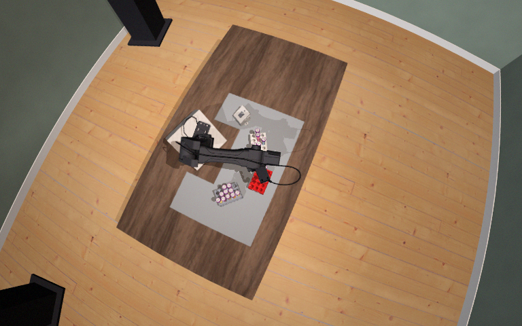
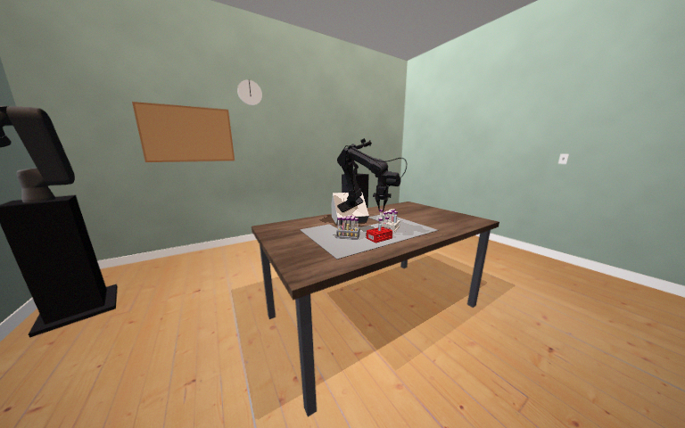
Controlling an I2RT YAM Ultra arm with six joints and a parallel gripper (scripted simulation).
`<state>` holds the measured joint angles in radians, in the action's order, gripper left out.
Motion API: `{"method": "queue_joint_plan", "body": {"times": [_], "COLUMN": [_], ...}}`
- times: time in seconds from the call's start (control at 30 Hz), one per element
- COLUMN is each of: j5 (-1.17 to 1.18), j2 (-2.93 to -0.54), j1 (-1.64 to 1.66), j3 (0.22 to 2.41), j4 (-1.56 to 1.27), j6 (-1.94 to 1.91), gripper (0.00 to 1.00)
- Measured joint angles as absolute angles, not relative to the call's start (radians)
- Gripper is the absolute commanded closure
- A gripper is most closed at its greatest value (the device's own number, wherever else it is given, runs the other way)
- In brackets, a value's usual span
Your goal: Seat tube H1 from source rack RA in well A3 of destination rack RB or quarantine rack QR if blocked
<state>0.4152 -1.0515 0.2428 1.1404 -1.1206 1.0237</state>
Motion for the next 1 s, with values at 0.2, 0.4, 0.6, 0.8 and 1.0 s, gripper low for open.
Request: {"method": "queue_joint_plan", "body": {"times": [0.2,0.4,0.6,0.8,1.0], "j5": [0.413,0.405,0.4,0.395,0.391], "j2": [-1.051,-1.052,-1.052,-1.051,-1.052], "j1": [0.236,0.223,0.218,0.206,0.198], "j3": [1.131,1.122,1.118,1.11,1.101], "j4": [-1.11,-1.098,-1.09,-1.076,-1.063], "j6": [1.019,1.01,1.001,0.992,0.984], "gripper": [1.0,1.0,1.0,1.0,1.0]}}
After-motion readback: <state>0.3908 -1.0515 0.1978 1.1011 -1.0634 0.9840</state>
